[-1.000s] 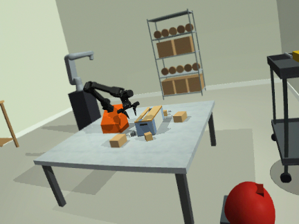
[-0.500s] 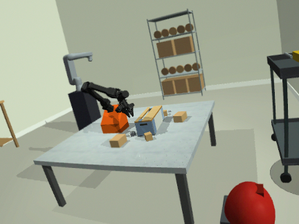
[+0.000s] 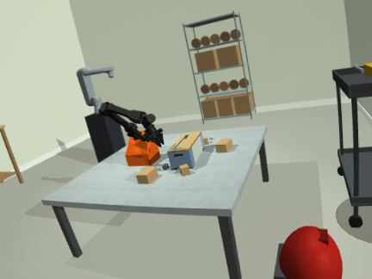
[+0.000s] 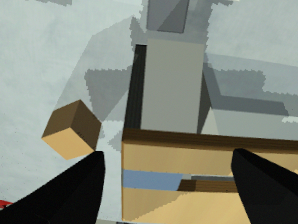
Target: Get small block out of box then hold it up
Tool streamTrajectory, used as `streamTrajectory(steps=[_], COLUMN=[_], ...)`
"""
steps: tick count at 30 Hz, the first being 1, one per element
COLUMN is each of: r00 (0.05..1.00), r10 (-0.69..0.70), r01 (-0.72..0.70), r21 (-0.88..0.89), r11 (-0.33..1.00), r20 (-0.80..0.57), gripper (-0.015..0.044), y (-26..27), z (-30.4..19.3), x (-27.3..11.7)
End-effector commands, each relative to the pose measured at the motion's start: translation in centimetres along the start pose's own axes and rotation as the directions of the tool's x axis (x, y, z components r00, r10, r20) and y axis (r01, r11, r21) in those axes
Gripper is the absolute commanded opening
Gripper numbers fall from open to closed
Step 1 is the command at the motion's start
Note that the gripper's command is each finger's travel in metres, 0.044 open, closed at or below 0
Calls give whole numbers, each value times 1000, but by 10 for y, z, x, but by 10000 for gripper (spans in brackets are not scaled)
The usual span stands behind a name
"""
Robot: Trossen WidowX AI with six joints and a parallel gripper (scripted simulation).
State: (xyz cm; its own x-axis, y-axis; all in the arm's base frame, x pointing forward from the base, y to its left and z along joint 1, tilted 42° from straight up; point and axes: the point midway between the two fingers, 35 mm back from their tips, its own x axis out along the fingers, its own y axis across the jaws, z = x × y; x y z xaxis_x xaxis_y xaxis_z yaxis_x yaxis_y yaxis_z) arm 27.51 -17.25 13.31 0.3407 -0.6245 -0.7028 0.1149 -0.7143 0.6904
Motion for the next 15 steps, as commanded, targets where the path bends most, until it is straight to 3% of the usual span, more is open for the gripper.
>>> streamTrajectory(steps=[1, 6, 11, 15], r00=[1000, 1000, 1000, 1000], r10=[-7, -7, -5, -3], r01=[8, 8, 6, 4], r21=[98, 98, 96, 95], r11=[995, 995, 995, 995], r20=[-12, -11, -9, -10], gripper=[285, 285, 285, 285], y=[-1, -1, -7, -8], z=[1, 2, 35, 42], x=[0, 4, 76, 85])
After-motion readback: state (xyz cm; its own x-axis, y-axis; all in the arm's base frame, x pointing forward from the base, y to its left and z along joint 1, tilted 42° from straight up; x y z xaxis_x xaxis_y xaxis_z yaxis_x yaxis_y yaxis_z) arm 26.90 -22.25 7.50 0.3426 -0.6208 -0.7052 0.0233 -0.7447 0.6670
